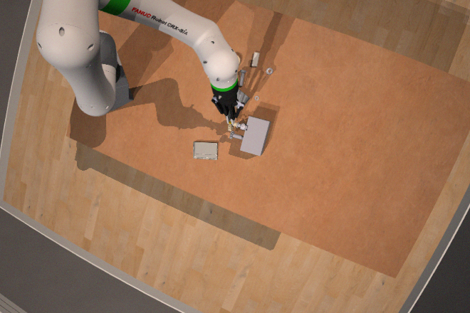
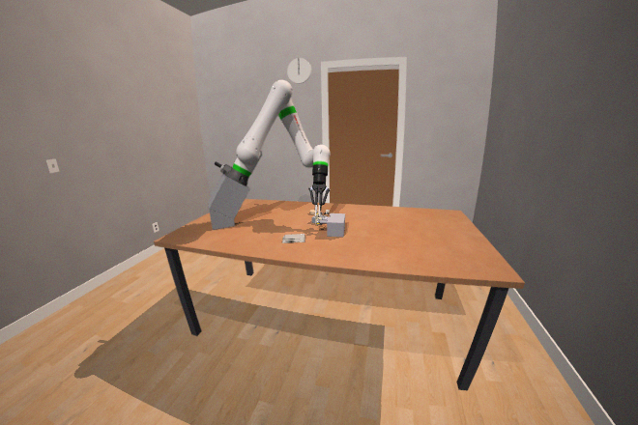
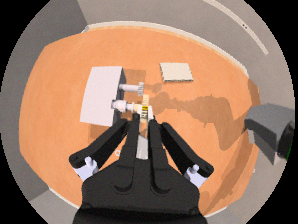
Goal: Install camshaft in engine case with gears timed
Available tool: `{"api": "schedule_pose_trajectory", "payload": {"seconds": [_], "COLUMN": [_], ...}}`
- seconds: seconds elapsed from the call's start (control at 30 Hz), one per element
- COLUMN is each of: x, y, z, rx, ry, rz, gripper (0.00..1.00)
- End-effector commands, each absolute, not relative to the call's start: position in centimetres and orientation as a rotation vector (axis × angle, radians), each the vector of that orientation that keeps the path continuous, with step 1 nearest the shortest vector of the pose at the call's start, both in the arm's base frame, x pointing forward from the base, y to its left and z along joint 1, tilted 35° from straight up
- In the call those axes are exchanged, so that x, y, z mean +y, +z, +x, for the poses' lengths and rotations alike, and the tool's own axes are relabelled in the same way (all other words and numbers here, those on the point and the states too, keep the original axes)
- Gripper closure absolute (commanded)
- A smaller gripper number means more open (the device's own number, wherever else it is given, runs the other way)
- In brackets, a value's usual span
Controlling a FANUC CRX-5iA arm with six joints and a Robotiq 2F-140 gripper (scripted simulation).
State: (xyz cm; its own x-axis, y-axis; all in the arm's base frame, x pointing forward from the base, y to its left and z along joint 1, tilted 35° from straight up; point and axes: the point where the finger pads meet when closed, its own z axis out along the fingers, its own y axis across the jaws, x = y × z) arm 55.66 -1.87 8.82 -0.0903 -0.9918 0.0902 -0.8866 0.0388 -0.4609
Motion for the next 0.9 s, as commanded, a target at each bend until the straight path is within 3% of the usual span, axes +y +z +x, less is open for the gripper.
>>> {"api": "schedule_pose_trajectory", "payload": {"seconds": [0.0, 0.87], "x": [-1.90, -1.91], "y": [8.90, 9.11], "z": [55.69, 56.10], "rx": [2.062, 2.062], "ry": [-0.598, -0.598], "rz": [-1.925, -1.925], "gripper": [0.86, 0.86]}}
